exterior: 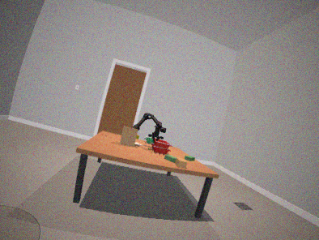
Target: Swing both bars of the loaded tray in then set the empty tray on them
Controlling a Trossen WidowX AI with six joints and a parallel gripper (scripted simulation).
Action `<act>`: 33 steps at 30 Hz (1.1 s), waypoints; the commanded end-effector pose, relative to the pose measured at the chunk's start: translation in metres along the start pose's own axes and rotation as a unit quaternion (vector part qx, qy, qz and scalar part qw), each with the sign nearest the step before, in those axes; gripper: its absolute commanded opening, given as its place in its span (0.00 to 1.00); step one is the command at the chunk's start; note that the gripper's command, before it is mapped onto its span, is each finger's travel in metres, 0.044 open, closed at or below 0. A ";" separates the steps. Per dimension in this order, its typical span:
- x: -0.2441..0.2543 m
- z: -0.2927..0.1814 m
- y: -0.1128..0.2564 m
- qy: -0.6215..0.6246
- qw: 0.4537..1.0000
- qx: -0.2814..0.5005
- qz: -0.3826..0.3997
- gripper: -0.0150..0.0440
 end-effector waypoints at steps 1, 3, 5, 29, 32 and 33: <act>0.002 0.003 -0.005 0.002 1.000 0.000 0.011 0.25; 0.002 0.003 -0.005 0.002 1.000 0.000 0.011 0.25; 0.002 0.003 -0.005 0.002 1.000 0.000 0.011 0.25; 0.002 0.003 -0.005 0.002 1.000 0.000 0.011 0.25; 0.002 0.003 -0.005 0.002 1.000 0.000 0.011 0.25; 0.002 0.003 -0.005 0.002 1.000 0.000 0.011 0.25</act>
Point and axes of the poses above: the point midway between the two fingers, 35 mm back from their tips, its own y axis back along the fingers, its own x axis across the jaws, z = x × y, the point moved 3 cm from there along y, back along the fingers, and after that the axes turned 2 degrees about y, right-handed, at the moved point
